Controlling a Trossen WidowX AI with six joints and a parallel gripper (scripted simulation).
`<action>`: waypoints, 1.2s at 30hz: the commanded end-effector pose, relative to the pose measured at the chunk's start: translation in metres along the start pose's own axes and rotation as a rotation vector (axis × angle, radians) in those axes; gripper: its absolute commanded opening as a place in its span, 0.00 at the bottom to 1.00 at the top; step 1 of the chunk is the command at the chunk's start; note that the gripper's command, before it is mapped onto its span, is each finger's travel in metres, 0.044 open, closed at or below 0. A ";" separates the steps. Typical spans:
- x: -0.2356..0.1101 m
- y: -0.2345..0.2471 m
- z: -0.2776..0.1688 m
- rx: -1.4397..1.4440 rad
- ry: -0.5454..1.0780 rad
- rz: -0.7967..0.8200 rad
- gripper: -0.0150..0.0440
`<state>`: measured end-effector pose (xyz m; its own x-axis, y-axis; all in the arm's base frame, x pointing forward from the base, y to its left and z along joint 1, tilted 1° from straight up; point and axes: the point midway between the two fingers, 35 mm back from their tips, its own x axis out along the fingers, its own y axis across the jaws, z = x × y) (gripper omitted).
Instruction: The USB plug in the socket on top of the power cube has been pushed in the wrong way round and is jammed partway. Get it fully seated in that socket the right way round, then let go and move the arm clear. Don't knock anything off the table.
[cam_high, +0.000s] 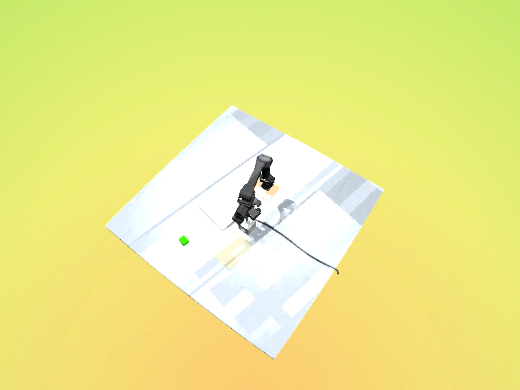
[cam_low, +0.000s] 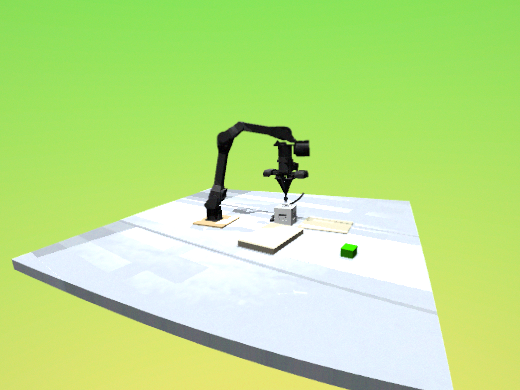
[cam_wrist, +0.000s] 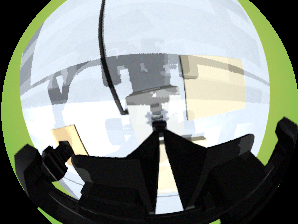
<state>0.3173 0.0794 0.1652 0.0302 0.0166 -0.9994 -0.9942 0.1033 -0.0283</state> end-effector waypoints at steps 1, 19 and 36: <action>-0.003 0.000 0.000 0.000 0.001 0.001 0.25; -0.005 0.000 0.000 0.247 -0.001 -0.001 0.25; -0.005 0.000 0.000 0.692 -0.001 -0.001 0.25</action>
<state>0.3170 0.0793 0.1705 0.0308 0.0169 -0.9994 -0.7605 0.6492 -0.0124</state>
